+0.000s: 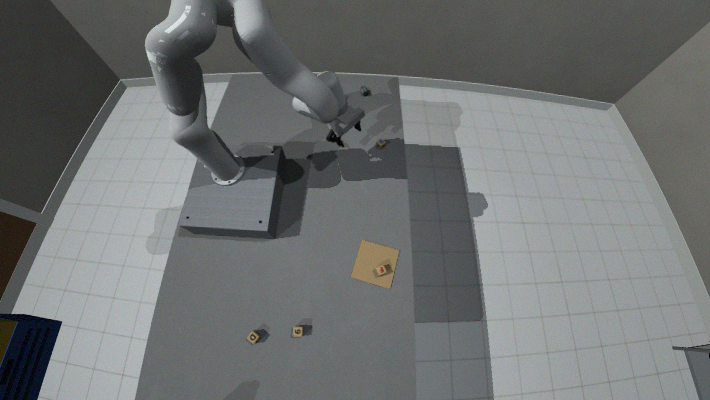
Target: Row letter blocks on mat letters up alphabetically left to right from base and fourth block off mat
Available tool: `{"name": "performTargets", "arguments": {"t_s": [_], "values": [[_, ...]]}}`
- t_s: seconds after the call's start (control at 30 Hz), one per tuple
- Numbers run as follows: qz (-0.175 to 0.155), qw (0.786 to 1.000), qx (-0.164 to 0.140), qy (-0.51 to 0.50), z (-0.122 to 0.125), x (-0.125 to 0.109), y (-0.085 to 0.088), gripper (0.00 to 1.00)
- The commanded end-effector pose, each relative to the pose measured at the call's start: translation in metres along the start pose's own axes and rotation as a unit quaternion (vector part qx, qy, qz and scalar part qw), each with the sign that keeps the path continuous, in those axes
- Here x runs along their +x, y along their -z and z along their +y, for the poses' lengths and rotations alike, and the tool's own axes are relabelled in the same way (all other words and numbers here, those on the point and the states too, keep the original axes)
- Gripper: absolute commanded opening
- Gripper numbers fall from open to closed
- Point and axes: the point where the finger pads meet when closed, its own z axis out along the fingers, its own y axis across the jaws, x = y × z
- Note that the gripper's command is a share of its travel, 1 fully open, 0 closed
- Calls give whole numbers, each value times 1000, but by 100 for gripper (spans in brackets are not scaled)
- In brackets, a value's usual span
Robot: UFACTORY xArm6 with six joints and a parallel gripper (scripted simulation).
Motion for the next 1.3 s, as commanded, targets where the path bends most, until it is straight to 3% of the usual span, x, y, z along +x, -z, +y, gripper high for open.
{"name": "performTargets", "arguments": {"t_s": [0.0,0.6,0.73,0.9,1.1,1.27], "values": [[1,1000,2,0,-1,1,1,100],[2,1000,-1,-4,-4,3,0,100],[13,998,-33,-49,-35,22,-5,100],[8,995,-57,-84,-58,26,-6,100],[-4,991,-76,-111,-78,22,-5,100],[-38,983,-105,-147,-107,4,-1,100]]}}
